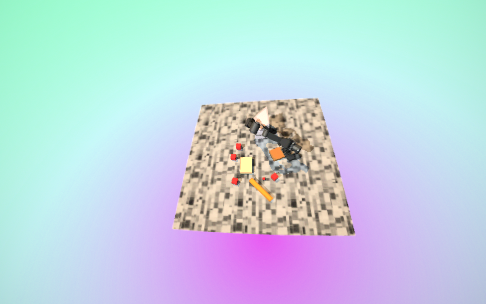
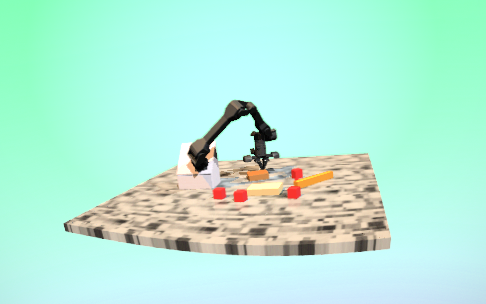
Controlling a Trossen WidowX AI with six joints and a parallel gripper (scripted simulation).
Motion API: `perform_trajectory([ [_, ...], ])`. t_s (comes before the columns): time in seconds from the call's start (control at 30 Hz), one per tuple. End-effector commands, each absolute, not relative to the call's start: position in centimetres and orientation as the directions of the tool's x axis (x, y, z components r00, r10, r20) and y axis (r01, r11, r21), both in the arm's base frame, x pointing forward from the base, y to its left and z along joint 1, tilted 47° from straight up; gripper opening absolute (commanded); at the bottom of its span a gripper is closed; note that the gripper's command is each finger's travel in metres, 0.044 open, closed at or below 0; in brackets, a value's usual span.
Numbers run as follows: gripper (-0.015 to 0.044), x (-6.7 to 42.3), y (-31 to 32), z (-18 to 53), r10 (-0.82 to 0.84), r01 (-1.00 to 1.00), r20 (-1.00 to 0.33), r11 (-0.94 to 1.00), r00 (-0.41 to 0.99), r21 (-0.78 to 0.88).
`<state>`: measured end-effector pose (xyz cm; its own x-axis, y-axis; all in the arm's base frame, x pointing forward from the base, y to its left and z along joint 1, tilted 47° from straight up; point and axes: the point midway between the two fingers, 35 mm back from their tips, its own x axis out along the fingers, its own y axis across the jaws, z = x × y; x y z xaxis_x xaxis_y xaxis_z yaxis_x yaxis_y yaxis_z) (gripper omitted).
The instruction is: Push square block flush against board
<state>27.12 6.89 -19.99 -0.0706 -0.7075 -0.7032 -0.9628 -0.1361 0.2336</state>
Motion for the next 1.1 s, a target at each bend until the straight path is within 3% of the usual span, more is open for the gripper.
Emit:
perform_trajectory([
  [0.0, 0.0, 27.4, 6.1, -19.3, -0.711, -0.963, -0.699, -0.134, -0.071, 0.235],
  [1.07, 0.0, 28.6, 2.5, -15.7, -0.713, -0.963, -0.698, -0.134, -0.071, 0.236],
])
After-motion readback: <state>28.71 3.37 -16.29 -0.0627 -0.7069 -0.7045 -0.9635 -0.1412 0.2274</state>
